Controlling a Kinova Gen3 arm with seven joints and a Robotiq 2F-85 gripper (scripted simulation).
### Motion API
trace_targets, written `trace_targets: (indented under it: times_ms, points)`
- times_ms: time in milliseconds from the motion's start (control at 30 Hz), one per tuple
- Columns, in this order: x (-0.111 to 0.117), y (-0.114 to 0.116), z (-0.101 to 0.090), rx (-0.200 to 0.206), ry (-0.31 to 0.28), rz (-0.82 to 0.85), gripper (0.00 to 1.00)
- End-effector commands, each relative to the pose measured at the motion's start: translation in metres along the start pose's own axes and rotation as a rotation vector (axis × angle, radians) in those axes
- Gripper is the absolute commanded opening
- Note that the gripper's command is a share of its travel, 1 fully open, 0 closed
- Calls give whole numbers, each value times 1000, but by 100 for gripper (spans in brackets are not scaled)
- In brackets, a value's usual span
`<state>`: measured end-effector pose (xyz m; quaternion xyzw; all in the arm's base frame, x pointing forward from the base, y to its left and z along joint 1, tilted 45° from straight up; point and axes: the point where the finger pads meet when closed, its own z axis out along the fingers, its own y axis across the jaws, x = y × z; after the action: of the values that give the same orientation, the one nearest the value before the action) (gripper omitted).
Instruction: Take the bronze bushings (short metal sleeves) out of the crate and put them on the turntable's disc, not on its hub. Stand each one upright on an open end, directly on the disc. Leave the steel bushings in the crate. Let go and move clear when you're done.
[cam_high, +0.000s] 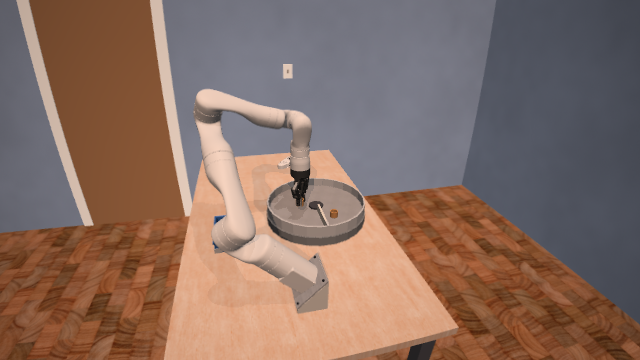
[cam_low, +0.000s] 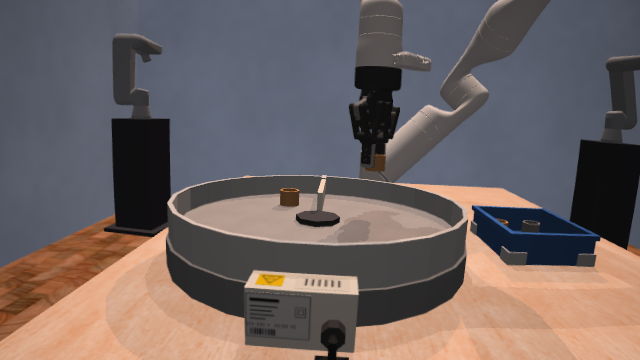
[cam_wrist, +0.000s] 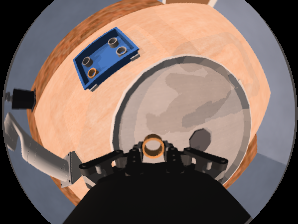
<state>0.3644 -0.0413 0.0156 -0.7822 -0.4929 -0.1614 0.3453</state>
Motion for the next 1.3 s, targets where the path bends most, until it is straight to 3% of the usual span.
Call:
trace_targets:
  times_ms: [0,1267]
  points:
    - [-14,5,2,3,2,17,0]
    - [-23,10,2,3,2,17,0]
